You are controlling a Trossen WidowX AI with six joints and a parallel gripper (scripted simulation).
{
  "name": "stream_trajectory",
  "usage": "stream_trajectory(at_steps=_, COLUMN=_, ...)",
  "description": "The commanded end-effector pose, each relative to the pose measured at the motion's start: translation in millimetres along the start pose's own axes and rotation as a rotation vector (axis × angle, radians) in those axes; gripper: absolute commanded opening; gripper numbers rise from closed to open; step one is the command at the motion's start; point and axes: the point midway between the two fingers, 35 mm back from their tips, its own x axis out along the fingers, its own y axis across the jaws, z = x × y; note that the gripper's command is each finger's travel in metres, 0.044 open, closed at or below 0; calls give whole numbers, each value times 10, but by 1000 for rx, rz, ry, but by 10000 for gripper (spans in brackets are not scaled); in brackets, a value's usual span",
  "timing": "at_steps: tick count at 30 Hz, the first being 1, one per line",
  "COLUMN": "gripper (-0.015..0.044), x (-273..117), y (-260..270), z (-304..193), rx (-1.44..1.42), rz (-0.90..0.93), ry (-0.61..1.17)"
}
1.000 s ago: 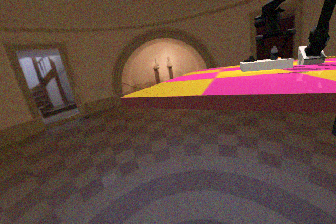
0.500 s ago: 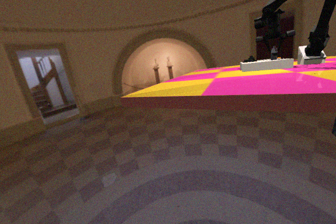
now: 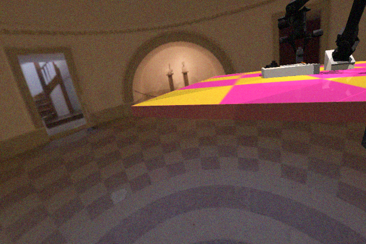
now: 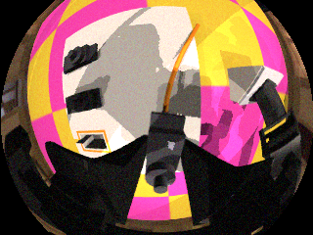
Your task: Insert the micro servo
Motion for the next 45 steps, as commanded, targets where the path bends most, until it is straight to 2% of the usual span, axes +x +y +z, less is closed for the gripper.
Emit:
stream_trajectory(at_steps=1, gripper=0, x=-150, y=-11, z=-15, rx=-9, rz=10, ry=-8)
stream_trajectory(at_steps=14, gripper=0, x=-150, y=-27, z=-54, rx=-8, rz=10, ry=-8)
stream_trajectory(at_steps=28, gripper=0, x=-155, y=345, z=5, rx=-10, rz=12, ry=-8)
stream_trajectory(at_steps=38, gripper=0, x=-151, y=270, z=-378, rx=-10, rz=11, ry=-7)
stream_trajectory(at_steps=45, gripper=0, x=-151, y=267, z=-389, rx=-66, rz=11, ry=-7)
